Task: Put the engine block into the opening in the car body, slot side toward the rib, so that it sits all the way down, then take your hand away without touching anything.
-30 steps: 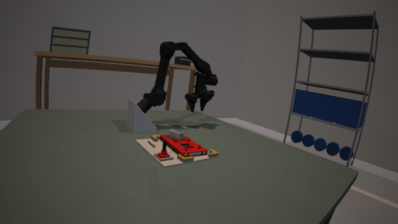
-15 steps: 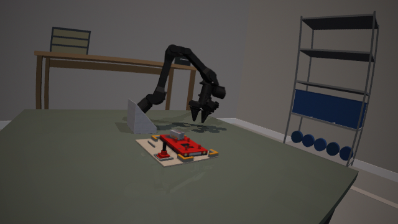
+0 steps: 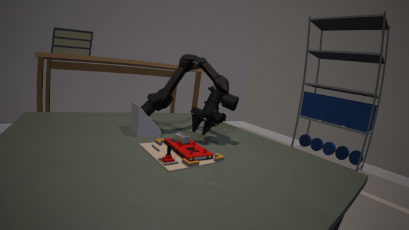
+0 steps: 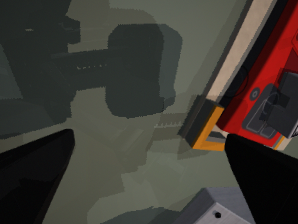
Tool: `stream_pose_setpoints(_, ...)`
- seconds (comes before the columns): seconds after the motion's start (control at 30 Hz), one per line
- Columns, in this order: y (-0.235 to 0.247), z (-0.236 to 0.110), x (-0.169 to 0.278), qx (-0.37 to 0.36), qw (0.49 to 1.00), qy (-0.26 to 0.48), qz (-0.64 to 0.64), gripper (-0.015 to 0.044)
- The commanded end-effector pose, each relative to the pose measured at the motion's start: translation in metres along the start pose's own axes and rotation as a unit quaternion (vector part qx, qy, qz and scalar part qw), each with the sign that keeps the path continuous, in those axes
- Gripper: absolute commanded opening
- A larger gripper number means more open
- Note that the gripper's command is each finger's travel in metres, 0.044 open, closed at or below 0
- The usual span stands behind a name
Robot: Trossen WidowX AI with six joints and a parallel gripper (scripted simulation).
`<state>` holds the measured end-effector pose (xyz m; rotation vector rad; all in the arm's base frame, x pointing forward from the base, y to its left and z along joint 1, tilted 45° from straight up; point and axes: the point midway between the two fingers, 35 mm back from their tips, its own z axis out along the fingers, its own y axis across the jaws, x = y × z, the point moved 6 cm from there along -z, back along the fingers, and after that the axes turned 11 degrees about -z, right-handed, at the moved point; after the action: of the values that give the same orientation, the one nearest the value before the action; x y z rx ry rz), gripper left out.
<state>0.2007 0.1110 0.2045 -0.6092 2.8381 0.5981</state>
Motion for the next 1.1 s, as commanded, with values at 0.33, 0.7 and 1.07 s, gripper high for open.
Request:
stream_pose_setpoints(0.33, -0.139, 0.004, 0.023, -0.116, 0.991, -0.051, 0.03, 0.044)
stream_pose_setpoints(0.7, -0.17, 0.001, 0.042, -0.138, 0.984, -0.101, 0.039, 0.044)
stream_pose_setpoints(1.07, -0.164, 0.02, 0.038, -0.138, 0.984, -0.101, 0.039, 0.044)
